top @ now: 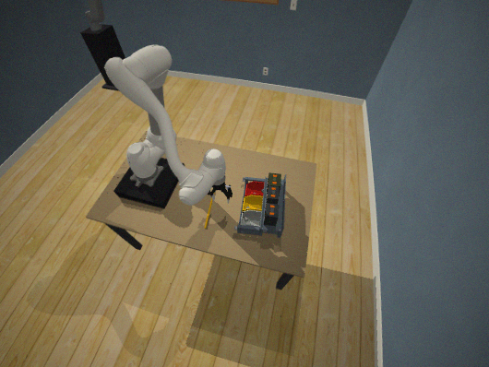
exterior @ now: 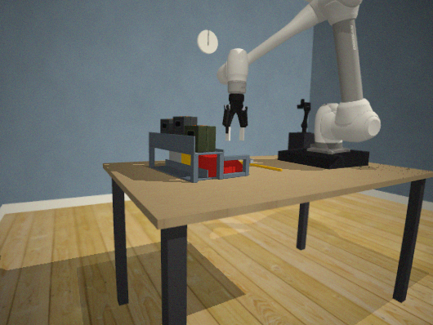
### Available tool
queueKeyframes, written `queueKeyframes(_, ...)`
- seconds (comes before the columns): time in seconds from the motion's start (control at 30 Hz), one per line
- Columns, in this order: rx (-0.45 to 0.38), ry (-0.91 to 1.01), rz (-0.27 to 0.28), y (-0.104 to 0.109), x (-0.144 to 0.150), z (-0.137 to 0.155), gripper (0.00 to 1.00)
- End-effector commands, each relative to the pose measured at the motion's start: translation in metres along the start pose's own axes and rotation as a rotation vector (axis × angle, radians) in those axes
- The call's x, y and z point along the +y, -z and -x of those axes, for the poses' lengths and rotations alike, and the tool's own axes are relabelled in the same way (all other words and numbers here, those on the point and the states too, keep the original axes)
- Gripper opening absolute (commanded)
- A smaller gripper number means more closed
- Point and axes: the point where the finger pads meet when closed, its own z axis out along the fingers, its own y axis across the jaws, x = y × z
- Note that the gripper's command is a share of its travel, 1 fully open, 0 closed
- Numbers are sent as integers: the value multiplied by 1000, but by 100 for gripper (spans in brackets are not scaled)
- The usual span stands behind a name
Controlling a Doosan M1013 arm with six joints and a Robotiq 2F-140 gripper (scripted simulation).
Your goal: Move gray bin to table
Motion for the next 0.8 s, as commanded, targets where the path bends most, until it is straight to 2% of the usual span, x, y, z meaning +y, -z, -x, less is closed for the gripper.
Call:
queueKeyframes(0.0,-1,-1,1,-1,-2,-1,57)
queueKeyframes(0.2,-1,-1,1,-1,-2,-1,57)
queueKeyframes(0.37,-1,-1,1,-1,-47,-23,57)
queueKeyframes(0.77,-1,-1,1,-1,-47,-23,57)
